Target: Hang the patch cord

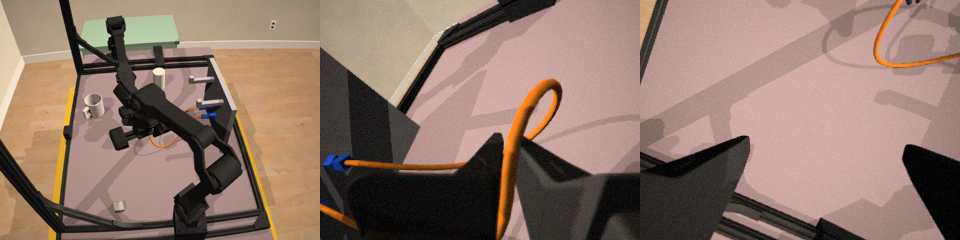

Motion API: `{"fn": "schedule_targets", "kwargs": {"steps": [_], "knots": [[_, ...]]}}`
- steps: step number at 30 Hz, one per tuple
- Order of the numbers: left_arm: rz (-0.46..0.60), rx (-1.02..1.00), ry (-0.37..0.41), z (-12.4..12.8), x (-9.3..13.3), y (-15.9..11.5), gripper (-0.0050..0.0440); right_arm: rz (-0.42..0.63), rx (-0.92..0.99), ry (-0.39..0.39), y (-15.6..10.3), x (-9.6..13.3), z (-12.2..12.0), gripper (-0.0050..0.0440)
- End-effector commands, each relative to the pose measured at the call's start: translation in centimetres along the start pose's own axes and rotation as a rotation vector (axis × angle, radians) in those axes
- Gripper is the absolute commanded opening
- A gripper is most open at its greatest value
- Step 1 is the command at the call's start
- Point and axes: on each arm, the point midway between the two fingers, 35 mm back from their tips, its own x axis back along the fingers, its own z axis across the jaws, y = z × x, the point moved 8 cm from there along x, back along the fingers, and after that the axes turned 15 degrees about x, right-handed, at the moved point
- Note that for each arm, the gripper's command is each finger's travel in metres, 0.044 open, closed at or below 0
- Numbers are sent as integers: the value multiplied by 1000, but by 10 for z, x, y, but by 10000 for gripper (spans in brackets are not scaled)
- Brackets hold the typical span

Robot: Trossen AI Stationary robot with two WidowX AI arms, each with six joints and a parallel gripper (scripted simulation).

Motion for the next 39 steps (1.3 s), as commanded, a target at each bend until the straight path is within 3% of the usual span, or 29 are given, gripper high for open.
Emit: {"fn": "schedule_targets", "kwargs": {"steps": [1,39], "knots": [[-22,21,4,5,-2,13,25,-24,-2,-1,0,7,0,440],[0,84,-5,19,-15,32,25,-24,-2,-1,0,7,0,440]]}}
